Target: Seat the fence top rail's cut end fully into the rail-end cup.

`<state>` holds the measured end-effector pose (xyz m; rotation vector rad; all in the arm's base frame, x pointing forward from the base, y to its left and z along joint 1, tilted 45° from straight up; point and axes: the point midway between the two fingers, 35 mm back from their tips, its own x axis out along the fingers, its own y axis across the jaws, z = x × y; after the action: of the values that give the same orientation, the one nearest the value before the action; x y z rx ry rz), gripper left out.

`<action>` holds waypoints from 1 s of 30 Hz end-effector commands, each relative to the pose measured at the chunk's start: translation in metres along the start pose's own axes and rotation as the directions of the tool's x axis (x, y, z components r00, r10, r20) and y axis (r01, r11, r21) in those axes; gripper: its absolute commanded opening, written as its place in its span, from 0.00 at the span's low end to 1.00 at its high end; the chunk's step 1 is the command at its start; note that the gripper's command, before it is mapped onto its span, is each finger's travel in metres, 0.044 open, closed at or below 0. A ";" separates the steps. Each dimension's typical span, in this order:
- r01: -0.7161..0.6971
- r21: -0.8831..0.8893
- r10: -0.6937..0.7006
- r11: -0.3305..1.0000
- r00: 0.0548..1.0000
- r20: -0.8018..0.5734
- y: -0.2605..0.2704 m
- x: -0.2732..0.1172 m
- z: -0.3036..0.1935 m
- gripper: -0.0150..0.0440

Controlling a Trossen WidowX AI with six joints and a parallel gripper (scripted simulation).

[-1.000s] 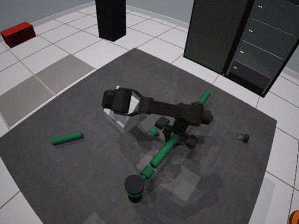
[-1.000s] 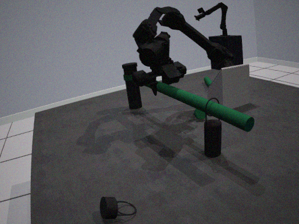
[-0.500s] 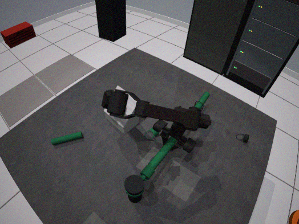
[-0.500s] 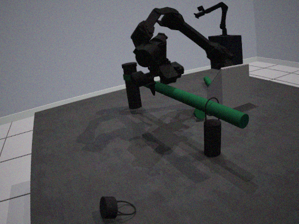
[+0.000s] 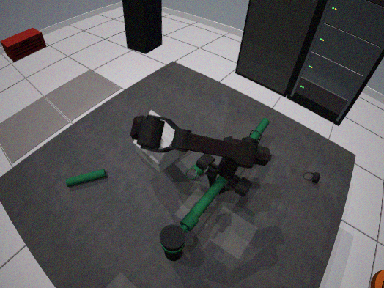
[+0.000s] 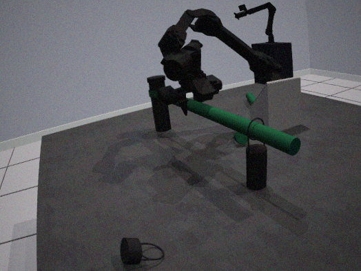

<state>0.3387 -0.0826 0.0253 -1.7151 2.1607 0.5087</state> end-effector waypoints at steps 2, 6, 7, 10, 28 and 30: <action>0.013 -0.004 -0.013 1.000 1.000 -0.012 -0.001 -0.003 -0.006 0.25; 0.013 -0.004 -0.013 1.000 1.000 -0.012 -0.001 -0.003 -0.006 0.25; 0.013 -0.004 -0.013 1.000 1.000 -0.012 -0.001 -0.003 -0.006 0.25; 0.013 -0.004 -0.013 1.000 1.000 -0.012 -0.001 -0.003 -0.006 0.25; 0.000 0.000 0.000 1.000 1.000 0.000 0.000 0.000 0.000 0.25; 0.000 0.000 0.000 1.000 1.000 0.000 0.000 0.000 0.000 0.25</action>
<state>0.3385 -0.0827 0.0247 -1.7145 2.1621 0.5111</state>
